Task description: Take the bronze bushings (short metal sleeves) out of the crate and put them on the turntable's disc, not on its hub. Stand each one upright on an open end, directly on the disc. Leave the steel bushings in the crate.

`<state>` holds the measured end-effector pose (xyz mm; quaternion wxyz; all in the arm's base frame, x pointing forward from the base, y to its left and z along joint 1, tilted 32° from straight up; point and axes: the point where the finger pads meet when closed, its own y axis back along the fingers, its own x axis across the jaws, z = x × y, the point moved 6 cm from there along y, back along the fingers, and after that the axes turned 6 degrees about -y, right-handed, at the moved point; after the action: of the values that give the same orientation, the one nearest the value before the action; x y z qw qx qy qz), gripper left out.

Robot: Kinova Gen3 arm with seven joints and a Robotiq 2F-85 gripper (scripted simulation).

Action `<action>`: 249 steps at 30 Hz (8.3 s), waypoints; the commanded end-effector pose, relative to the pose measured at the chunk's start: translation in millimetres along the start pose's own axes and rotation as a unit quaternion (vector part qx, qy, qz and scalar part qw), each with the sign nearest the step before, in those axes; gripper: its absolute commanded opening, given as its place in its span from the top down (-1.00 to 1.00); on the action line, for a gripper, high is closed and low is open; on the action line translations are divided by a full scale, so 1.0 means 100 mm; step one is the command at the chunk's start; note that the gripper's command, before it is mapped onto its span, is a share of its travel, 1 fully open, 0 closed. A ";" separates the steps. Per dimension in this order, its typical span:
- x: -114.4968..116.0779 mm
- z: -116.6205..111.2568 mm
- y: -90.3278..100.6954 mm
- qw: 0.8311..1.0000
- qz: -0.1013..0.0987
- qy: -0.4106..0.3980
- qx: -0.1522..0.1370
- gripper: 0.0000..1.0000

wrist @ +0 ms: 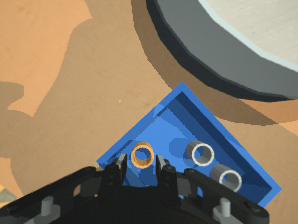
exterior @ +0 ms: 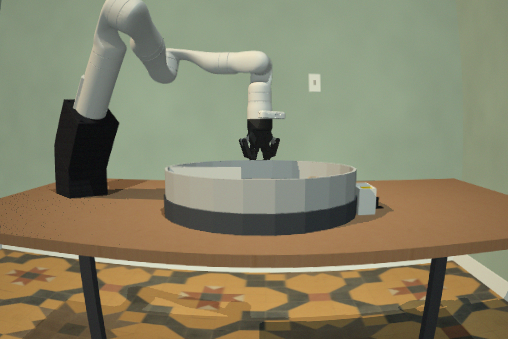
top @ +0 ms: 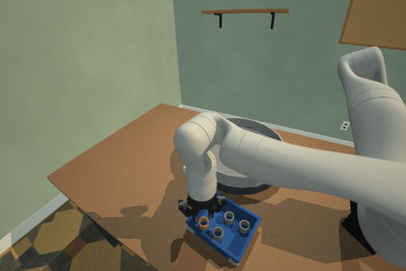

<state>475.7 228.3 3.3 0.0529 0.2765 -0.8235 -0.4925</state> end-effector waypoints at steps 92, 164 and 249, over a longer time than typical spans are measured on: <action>-0.02 0.00 -0.37 1.000 -0.003 -0.005 0.001 0.22; -0.01 -0.02 -0.16 1.000 -0.003 -0.002 0.001 1.00; 0.01 -0.05 0.89 1.000 -0.003 -0.002 0.001 1.00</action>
<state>443.4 256.8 79.1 0.0438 0.2777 -0.8230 -0.4935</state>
